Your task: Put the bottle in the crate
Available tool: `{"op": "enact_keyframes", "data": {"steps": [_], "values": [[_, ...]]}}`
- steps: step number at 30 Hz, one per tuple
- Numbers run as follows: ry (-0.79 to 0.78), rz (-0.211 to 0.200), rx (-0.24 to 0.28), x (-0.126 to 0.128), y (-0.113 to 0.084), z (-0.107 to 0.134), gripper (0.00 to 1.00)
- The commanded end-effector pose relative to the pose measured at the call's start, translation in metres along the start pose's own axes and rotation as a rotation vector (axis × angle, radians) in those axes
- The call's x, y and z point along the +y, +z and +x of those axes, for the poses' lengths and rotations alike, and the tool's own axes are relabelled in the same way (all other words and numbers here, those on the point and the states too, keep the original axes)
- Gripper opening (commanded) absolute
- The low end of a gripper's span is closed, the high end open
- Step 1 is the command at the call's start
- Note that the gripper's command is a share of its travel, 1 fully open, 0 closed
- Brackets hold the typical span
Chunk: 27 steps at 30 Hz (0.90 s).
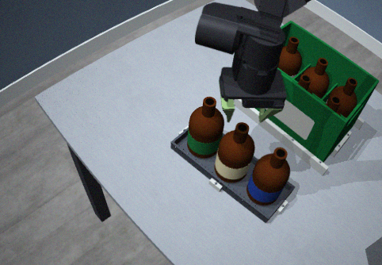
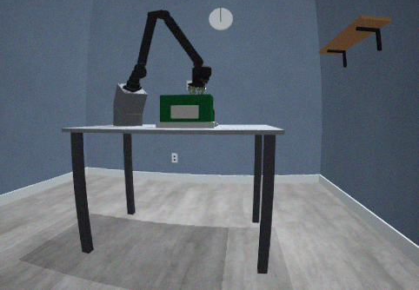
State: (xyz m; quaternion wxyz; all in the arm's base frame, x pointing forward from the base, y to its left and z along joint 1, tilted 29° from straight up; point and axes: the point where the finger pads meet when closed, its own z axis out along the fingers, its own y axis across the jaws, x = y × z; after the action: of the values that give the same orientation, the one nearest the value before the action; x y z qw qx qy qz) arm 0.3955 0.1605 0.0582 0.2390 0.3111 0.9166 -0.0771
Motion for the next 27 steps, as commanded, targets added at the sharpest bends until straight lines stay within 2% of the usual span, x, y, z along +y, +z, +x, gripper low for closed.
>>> {"op": "enact_keyframes", "data": {"steps": [1,27], "values": [[-0.011,0.001,0.001,0.0028,0.0068,-0.0001,0.61],[-0.009,0.0,0.001,0.0039,0.0071,-0.001,0.61]]}}
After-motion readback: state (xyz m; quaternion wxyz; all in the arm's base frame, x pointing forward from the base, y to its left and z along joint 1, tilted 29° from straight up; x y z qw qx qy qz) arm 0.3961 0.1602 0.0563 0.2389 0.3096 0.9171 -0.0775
